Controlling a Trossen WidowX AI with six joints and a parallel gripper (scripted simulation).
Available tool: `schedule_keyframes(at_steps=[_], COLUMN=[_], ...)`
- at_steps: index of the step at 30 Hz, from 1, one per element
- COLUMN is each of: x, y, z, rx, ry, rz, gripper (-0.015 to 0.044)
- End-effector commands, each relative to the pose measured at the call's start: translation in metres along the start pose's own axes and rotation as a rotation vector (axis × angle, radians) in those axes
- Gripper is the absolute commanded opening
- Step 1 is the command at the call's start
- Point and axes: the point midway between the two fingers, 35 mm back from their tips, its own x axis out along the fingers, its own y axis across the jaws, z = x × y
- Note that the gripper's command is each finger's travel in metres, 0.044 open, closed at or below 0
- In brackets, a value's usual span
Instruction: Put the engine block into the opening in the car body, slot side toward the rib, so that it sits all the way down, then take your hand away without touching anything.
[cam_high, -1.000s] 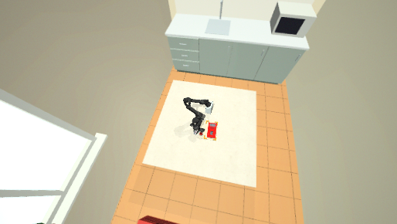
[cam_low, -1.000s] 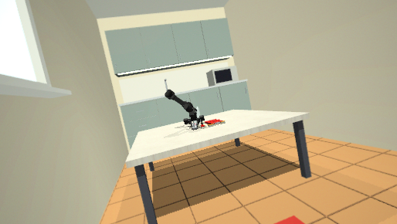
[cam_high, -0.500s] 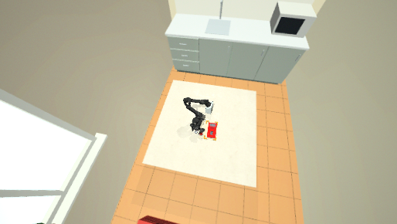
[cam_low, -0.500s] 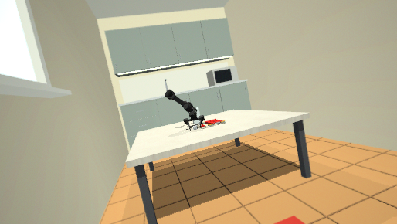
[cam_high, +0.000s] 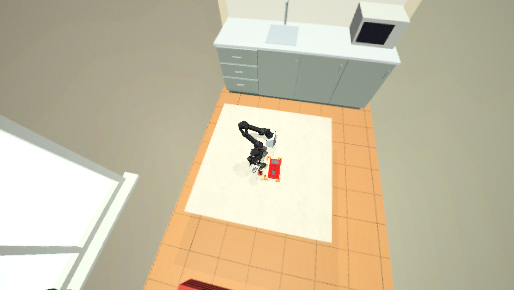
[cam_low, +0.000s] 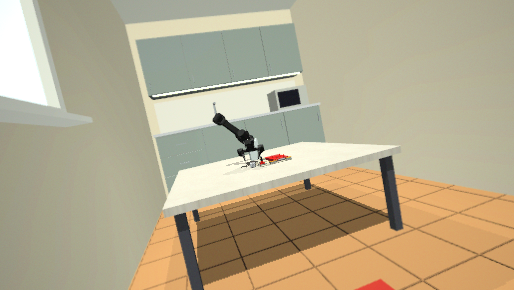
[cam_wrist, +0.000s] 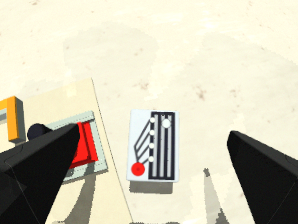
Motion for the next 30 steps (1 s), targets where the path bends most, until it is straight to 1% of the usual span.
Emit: schedule_keyframes(at_steps=[1,20,30], x=[-0.005,-0.001,0.007], y=[0.0,0.0,-0.003], z=[-0.004,0.0,0.012], rx=[-0.003,-0.003,-0.21], ry=[0.012,0.0,0.03], rz=[-0.002,0.0,0.013], gripper=[0.044,0.044,0.044])
